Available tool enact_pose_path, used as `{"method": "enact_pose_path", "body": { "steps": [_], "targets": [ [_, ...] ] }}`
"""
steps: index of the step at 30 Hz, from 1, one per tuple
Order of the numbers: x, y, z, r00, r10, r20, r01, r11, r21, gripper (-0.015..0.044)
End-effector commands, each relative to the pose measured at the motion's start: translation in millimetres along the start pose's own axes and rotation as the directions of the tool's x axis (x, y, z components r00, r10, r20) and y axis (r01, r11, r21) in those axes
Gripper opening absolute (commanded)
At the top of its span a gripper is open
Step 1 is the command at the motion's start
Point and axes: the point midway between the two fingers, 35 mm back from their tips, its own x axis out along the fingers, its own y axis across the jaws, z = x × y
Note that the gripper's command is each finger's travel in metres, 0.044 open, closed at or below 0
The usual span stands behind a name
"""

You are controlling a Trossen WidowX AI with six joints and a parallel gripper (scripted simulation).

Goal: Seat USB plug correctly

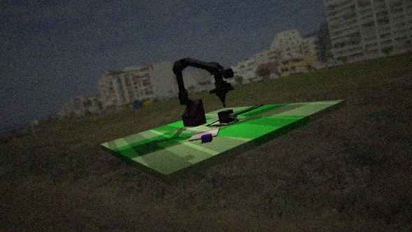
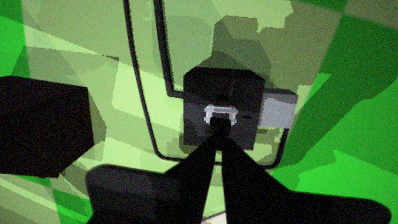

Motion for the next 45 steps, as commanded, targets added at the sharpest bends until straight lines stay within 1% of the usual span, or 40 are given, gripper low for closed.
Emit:
{"method": "enact_pose_path", "body": {
  "steps": [1, 45],
  "targets": [
    [1.0, -0.1, -0.1, 1.000, -0.001, -0.004, 0.001, 1.000, -0.008, 0.0000],
    [6.3, -1.0, -2.5, 1.000, -0.002, -0.020, 0.001, 1.000, -0.030, 0.0000]
  ]
}}
